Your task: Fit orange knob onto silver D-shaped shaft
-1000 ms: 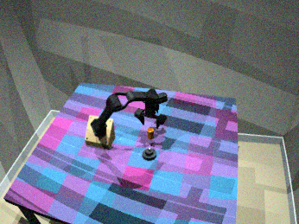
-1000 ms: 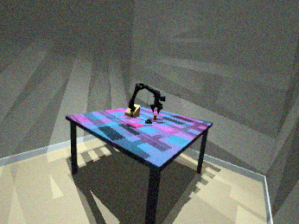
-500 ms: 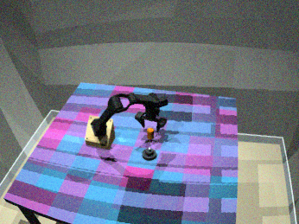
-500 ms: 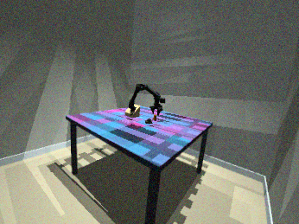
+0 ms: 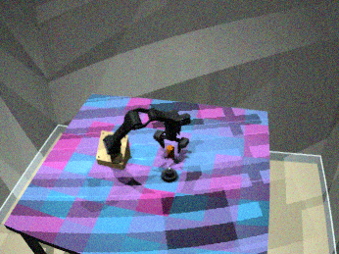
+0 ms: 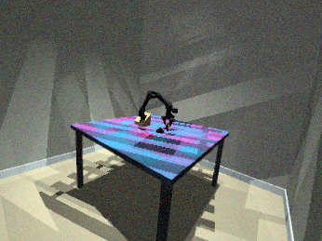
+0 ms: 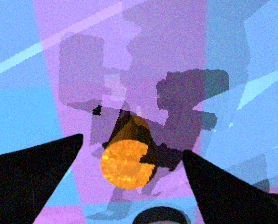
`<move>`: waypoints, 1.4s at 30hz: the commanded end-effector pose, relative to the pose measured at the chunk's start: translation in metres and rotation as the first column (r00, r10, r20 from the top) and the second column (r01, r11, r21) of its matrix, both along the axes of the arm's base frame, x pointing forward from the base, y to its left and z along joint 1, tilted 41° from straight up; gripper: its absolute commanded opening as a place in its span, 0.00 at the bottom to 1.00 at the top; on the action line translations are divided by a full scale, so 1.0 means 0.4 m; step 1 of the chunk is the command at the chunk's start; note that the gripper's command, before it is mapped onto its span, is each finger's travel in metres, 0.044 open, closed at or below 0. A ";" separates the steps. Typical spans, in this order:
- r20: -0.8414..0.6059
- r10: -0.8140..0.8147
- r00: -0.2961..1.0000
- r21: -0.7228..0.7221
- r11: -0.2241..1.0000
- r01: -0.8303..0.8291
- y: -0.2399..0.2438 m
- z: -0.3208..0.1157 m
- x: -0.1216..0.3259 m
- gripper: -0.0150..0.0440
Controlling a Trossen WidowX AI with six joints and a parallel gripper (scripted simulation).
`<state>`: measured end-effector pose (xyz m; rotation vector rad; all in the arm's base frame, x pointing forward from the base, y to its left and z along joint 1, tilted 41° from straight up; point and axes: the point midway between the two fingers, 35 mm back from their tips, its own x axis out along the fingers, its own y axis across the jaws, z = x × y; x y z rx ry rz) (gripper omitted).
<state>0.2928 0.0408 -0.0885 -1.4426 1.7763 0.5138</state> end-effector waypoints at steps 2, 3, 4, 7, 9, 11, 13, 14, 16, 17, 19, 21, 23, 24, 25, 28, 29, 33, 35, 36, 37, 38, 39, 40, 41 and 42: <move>-0.009 0.004 1.000 -0.009 1.000 -0.004 -0.017 -0.019 -0.007 1.00; -0.009 0.004 1.000 -0.009 1.000 -0.004 -0.019 -0.022 -0.007 1.00; -0.009 0.004 1.000 -0.009 1.000 -0.004 -0.022 -0.025 -0.008 1.00; -0.009 0.004 1.000 -0.010 1.000 -0.004 -0.030 -0.034 -0.010 1.00; -0.009 0.004 1.000 -0.010 1.000 -0.004 -0.035 -0.040 -0.011 1.00; -0.009 0.004 1.000 -0.011 1.000 -0.004 -0.041 -0.045 -0.012 1.00; -0.009 0.004 1.000 -0.011 1.000 -0.004 -0.045 -0.050 -0.013 1.00; -0.009 0.003 1.000 -0.011 1.000 -0.004 -0.047 -0.052 -0.013 1.00; -0.009 0.003 1.000 -0.011 1.000 -0.004 -0.047 -0.052 -0.014 0.96; -0.009 0.003 1.000 -0.011 1.000 -0.004 -0.047 -0.052 -0.014 0.91; -0.009 0.003 1.000 -0.011 1.000 -0.004 -0.047 -0.052 -0.014 0.82; -0.009 0.003 1.000 -0.011 1.000 -0.004 -0.047 -0.052 -0.014 0.73; -0.009 0.003 1.000 -0.011 1.000 -0.004 -0.047 -0.052 -0.014 0.64; -0.009 0.003 1.000 -0.011 1.000 -0.004 -0.047 -0.052 -0.014 0.60; -0.009 0.003 1.000 -0.011 1.000 -0.004 -0.047 -0.052 -0.014 0.56; -0.009 0.003 1.000 -0.011 1.000 -0.004 -0.047 -0.052 -0.014 0.52; -0.009 0.003 1.000 -0.011 1.000 -0.004 -0.047 -0.052 -0.014 0.51; -0.009 0.004 1.000 -0.011 1.000 -0.004 -0.046 -0.051 -0.013 0.40; -0.009 0.004 1.000 -0.010 1.000 -0.004 -0.040 -0.045 -0.010 0.31; -0.009 0.004 1.000 -0.010 1.000 -0.004 -0.034 -0.040 -0.008 0.26; -0.009 0.004 1.000 -0.009 1.000 -0.004 -0.029 -0.035 -0.006 0.25; -0.009 0.004 1.000 -0.009 1.000 -0.004 -0.024 -0.031 -0.005 0.25; -0.009 0.004 1.000 -0.008 1.000 -0.004 -0.019 -0.026 -0.003 0.25; -0.009 0.004 1.000 -0.008 1.000 -0.004 -0.014 -0.021 -0.001 0.25; -0.009 0.004 1.000 -0.007 1.000 -0.004 -0.009 -0.016 0.001 0.25; -0.009 0.004 1.000 -0.007 1.000 -0.005 -0.003 -0.010 0.002 0.25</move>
